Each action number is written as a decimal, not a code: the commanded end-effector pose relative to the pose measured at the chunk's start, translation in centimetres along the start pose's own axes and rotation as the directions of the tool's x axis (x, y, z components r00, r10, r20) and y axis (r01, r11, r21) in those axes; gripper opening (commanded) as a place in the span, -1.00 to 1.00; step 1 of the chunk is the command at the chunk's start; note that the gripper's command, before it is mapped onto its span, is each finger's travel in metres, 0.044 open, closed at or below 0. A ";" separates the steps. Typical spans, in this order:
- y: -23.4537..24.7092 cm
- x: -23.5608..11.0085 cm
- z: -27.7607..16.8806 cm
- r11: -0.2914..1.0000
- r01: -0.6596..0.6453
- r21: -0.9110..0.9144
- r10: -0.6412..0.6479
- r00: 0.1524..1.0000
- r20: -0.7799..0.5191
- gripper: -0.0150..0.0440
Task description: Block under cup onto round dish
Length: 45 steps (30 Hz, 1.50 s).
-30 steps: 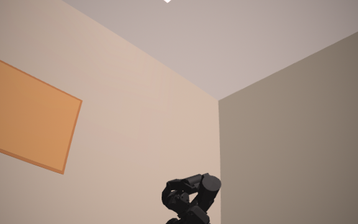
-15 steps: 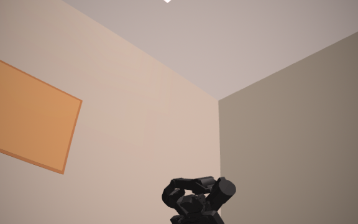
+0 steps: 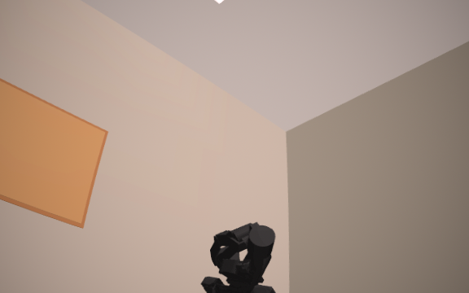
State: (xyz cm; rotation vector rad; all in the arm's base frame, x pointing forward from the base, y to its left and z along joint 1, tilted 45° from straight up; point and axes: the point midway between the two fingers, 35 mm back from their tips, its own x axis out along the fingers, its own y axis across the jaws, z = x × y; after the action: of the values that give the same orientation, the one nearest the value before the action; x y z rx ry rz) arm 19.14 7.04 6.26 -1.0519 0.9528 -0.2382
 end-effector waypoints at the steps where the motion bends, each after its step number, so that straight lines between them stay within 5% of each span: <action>1: -0.4 0.6 0.3 0.998 -0.021 -0.062 0.019 0.999 -0.047 1.00; 20: -4.7 5.6 1.2 0.858 -0.213 -0.468 0.090 0.958 -0.271 1.00; 45: -12.2 12.5 -0.5 0.263 -0.481 -0.836 0.186 0.876 -0.445 1.00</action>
State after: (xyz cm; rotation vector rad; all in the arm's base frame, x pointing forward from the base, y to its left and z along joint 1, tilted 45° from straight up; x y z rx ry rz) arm 29.04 -6.24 9.15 -1.8378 1.6162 0.6293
